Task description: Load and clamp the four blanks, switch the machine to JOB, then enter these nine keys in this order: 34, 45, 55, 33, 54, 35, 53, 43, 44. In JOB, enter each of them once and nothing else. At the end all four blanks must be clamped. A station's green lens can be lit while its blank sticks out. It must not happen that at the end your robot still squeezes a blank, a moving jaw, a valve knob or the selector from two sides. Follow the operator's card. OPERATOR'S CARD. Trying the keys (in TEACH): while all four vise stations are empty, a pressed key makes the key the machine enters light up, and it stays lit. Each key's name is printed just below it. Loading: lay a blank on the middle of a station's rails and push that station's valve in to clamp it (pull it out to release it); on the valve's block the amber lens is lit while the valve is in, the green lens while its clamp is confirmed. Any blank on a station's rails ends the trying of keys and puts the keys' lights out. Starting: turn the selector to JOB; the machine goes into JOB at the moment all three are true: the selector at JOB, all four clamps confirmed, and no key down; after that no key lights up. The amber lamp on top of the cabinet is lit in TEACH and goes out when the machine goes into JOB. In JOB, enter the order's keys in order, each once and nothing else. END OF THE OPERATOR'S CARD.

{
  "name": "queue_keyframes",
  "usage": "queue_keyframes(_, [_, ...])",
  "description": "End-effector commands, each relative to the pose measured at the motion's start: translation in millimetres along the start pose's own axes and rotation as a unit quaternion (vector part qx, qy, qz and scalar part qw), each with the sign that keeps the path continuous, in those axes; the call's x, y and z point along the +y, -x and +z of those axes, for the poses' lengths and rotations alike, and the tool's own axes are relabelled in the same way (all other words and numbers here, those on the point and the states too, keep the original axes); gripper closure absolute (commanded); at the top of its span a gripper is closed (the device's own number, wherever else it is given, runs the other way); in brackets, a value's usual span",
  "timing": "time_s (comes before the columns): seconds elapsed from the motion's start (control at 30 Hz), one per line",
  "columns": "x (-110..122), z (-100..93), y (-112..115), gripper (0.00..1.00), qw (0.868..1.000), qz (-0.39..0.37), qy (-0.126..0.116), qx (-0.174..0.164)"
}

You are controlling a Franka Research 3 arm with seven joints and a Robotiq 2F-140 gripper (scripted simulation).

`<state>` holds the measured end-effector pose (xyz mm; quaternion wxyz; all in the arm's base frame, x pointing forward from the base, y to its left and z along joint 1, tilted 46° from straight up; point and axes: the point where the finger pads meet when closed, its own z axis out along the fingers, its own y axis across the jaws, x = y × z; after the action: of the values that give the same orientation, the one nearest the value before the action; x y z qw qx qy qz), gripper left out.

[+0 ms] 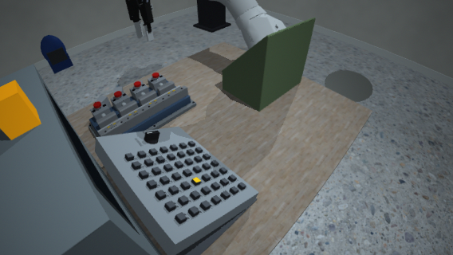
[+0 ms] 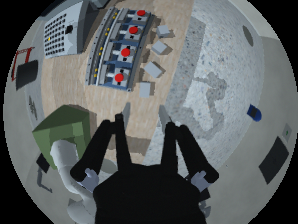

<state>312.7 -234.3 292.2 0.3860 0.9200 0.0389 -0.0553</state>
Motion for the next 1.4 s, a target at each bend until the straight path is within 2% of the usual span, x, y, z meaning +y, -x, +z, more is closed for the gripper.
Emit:
queue_keyframes(0.0, [0.3,0.9,0.6,0.60,1.000,-0.005,0.002,0.000])
queue_keyframes(0.27, [0.4,8.3,0.6,0.60,1.000,-0.005,0.002,0.000])
queue_keyframes(0.43, [0.4,23.3,0.6,0.60,1.000,-0.005,0.002,0.000])
queue_keyframes(0.77, [0.6,74.6,0.7,0.60,1.000,-0.005,0.002,0.000])
queue_keyframes(0.83, [0.6,74.6,0.7,0.60,1.000,-0.005,0.002,0.000])
queue_keyframes(1.2, [0.9,137.6,0.7,0.60,1.000,-0.005,0.002,0.000])
queue_keyframes(1.37, [0.9,153.9,0.7,0.60,1.000,-0.005,0.002,0.000])
